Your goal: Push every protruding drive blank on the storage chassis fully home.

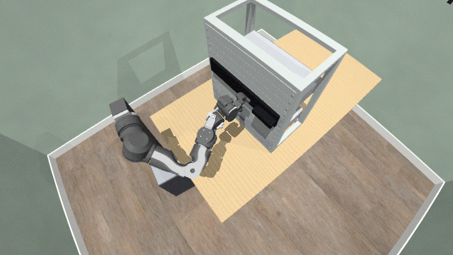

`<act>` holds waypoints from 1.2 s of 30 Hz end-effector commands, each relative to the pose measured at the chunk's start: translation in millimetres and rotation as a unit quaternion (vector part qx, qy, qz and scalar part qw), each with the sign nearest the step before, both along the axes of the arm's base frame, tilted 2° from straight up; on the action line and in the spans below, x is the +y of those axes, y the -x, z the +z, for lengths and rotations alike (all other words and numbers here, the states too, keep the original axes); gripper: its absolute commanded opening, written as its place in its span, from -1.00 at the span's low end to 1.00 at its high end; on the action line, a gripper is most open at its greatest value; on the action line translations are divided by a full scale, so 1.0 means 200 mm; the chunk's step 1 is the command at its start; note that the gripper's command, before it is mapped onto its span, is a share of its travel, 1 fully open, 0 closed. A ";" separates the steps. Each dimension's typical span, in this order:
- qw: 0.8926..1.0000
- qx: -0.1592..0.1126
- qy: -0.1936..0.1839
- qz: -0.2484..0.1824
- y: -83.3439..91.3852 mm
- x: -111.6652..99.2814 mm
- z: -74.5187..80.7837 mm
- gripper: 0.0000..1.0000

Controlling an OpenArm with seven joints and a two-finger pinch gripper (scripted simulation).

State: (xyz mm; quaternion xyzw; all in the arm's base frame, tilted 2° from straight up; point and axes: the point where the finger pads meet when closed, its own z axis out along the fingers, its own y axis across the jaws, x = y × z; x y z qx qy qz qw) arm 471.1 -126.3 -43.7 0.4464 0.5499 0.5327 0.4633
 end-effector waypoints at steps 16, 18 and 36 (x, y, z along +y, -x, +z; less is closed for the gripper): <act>1.000 0.001 0.003 0.005 -0.03 0.02 -0.01 -1.00; 1.000 0.001 0.003 0.005 -0.04 0.02 0.00 -1.00; 1.000 0.001 0.003 0.005 -0.06 0.02 0.00 -1.00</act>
